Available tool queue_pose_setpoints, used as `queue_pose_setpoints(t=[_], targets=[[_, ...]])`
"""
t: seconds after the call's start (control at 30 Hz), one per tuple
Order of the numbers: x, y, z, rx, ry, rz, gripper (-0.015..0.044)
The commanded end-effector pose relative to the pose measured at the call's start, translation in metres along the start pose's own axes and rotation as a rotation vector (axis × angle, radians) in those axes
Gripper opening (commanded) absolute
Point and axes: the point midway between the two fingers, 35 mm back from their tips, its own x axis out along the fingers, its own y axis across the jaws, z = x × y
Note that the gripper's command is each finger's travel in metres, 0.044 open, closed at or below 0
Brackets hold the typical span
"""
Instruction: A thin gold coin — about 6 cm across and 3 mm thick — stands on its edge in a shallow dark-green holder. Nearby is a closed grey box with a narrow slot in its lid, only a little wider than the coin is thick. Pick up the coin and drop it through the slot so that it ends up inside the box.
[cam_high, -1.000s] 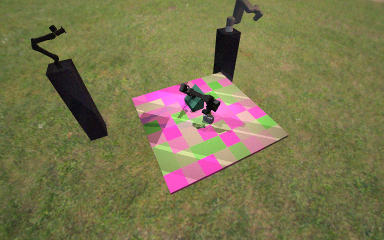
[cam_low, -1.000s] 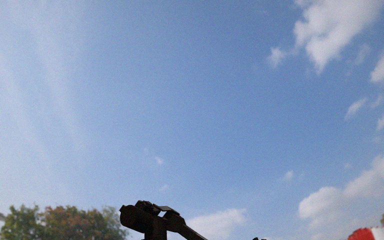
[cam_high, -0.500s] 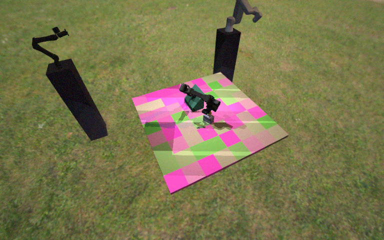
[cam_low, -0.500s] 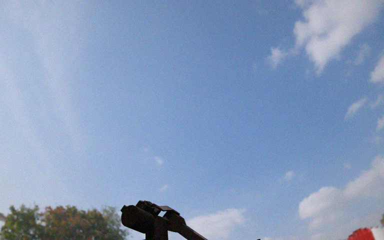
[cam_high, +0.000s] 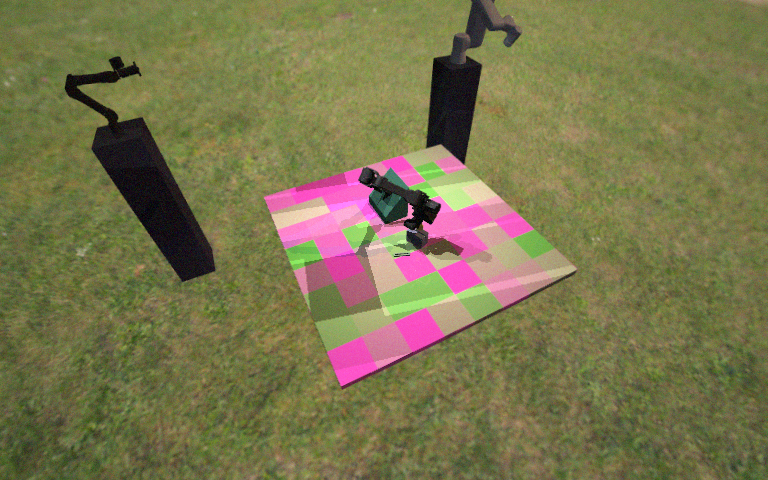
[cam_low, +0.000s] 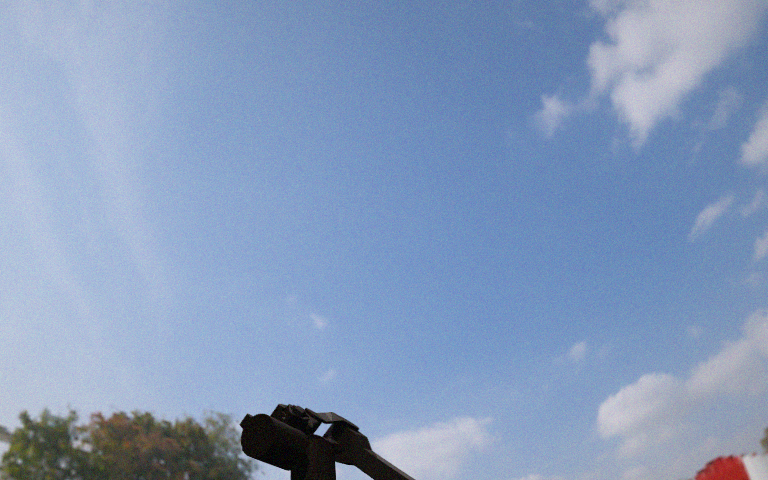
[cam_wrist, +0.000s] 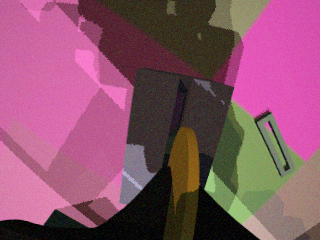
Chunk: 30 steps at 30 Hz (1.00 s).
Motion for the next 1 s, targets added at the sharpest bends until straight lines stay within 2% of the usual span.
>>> queue_pose_setpoints(t=[0.0,0.87,0.97], targets=[[0.003,0.000,-0.001,-0.006,0.002,-0.004,0.0000],[0.014,-0.001,-0.001,-0.004,0.002,-0.004,0.0000],[0.012,0.000,0.000,0.000,0.001,0.002,0.0079]])
